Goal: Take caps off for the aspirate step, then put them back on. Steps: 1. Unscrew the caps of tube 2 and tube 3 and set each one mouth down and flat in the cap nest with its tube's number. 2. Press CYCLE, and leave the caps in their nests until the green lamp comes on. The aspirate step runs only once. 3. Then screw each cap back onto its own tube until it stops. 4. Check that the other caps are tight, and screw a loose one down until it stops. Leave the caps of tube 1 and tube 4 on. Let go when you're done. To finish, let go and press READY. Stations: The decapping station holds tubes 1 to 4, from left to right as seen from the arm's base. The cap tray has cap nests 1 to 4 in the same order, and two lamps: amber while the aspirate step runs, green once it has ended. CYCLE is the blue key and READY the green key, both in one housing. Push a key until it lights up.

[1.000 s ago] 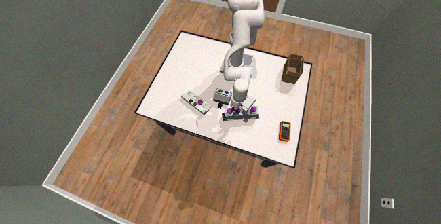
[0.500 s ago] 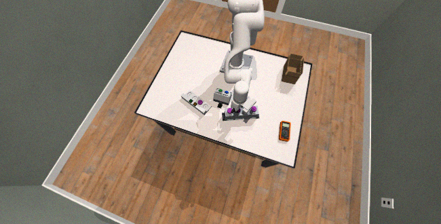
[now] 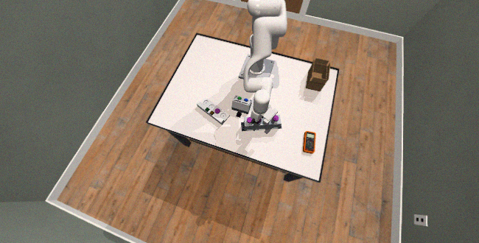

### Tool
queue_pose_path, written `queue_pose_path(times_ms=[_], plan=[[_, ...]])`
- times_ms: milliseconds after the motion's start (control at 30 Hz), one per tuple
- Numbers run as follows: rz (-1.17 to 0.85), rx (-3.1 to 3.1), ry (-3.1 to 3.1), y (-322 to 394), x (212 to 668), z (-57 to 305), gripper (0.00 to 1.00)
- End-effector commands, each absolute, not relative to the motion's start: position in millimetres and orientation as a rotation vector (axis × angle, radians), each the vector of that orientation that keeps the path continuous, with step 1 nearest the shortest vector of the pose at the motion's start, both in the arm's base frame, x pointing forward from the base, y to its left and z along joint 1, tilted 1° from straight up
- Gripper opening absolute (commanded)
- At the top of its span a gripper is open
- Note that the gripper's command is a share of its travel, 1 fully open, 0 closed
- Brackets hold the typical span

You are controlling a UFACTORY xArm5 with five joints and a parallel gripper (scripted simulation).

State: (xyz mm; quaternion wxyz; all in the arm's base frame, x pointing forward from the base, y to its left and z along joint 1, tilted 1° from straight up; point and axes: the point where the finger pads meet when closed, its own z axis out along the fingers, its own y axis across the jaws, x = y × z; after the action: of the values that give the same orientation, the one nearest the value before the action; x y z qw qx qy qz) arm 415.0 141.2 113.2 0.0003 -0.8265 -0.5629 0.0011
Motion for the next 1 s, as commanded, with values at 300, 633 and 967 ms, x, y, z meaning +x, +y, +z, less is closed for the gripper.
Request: queue_pose_path(times_ms=[300, 633, 967], plan=[[0.0, -2.604, -1.774, 141.6, 416.3, 109.0, 0.46], [0.0, -2.604, -1.774, 141.6, 416.3, 105.0, 0.46], [0.0, -2.604, -1.774, 141.6, 416.3, 104.5, 0.0]])
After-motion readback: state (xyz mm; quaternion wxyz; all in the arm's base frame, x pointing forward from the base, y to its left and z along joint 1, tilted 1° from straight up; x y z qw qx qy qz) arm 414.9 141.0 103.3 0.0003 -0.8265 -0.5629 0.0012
